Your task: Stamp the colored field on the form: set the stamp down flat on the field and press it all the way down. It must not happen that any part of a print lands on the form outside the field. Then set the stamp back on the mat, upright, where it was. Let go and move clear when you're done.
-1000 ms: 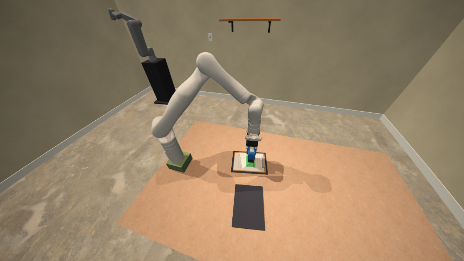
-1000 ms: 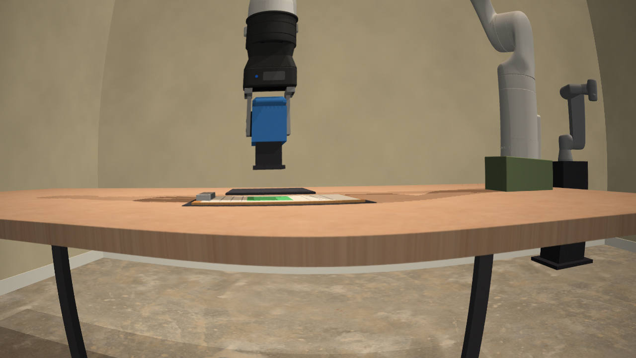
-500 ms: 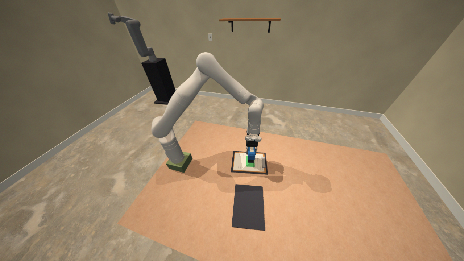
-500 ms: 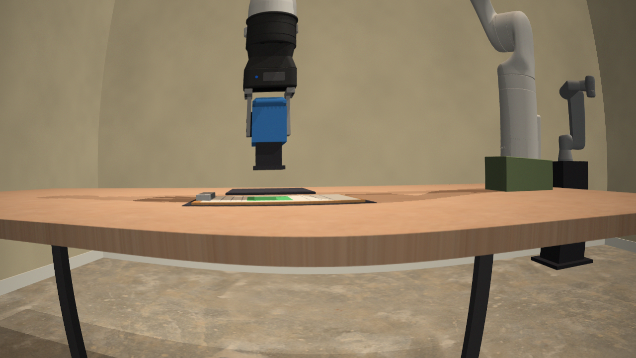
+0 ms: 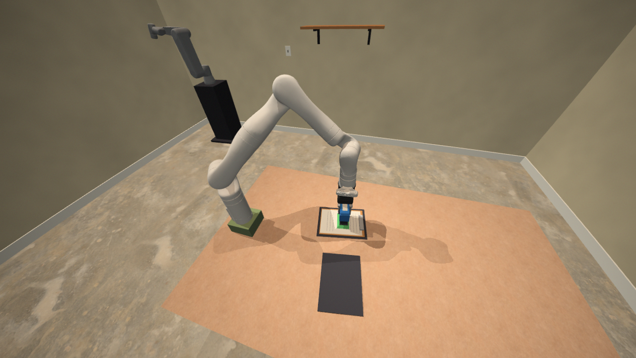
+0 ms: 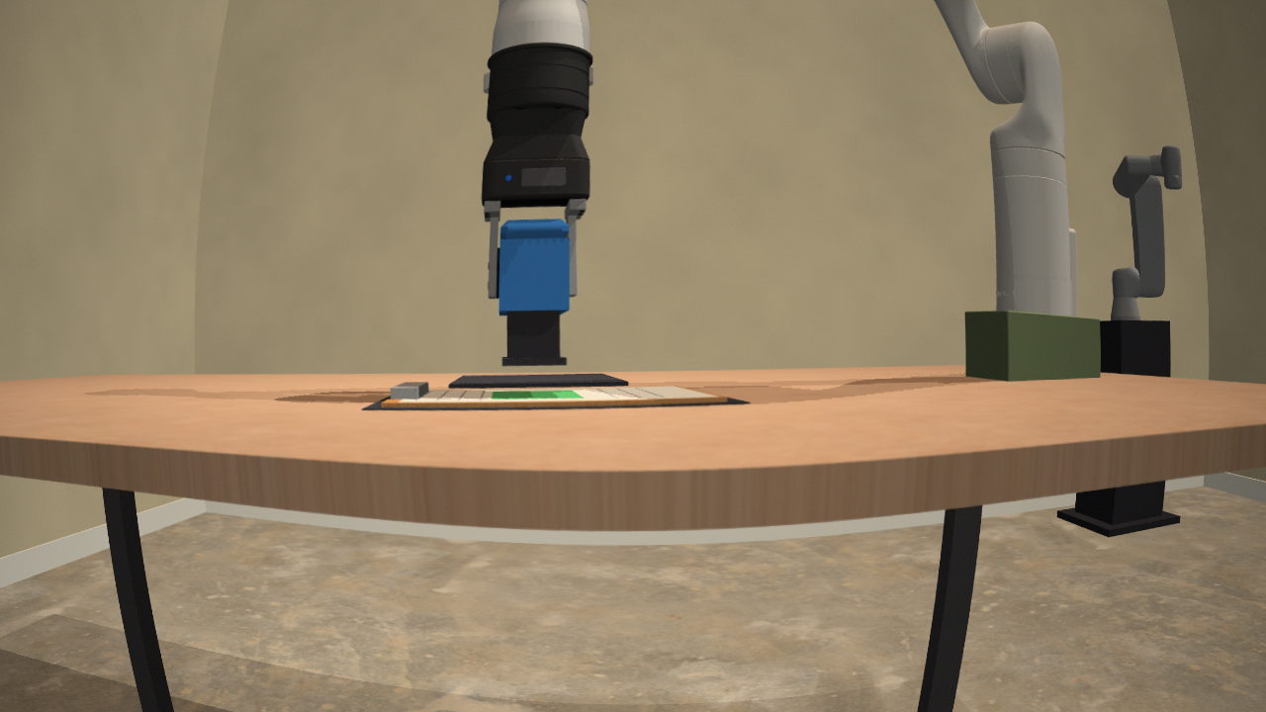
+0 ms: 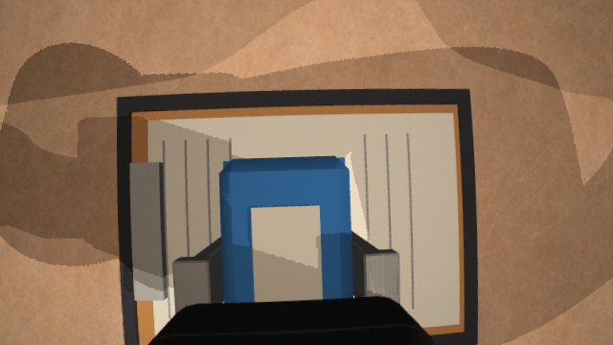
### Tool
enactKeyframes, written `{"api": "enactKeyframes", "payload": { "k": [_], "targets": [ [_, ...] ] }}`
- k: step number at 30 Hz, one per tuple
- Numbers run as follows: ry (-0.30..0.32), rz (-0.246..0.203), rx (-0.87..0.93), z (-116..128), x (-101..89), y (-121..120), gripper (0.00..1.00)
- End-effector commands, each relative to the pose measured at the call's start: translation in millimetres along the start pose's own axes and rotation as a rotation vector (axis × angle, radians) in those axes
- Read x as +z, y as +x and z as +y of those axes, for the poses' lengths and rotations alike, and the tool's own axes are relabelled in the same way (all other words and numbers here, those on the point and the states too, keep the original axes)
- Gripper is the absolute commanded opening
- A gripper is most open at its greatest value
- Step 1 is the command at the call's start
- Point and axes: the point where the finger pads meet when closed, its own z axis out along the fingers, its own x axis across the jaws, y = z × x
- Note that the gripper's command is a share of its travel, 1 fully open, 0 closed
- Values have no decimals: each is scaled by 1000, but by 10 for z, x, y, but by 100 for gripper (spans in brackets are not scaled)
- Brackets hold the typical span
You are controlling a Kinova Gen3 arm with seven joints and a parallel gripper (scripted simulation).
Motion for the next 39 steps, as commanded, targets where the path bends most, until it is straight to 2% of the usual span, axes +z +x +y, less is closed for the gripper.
{"api": "enactKeyframes", "payload": {
  "k": [1,9,25,31,39],
  "targets": [
    [2,3,2,-13,57,5,62],
    [2,3,2,-14,187,6,62],
    [2,3,2,-14,214,6,62],
    [2,3,2,-14,360,6,62],
    [2,3,2,-14,436,6,62]
  ]
}}
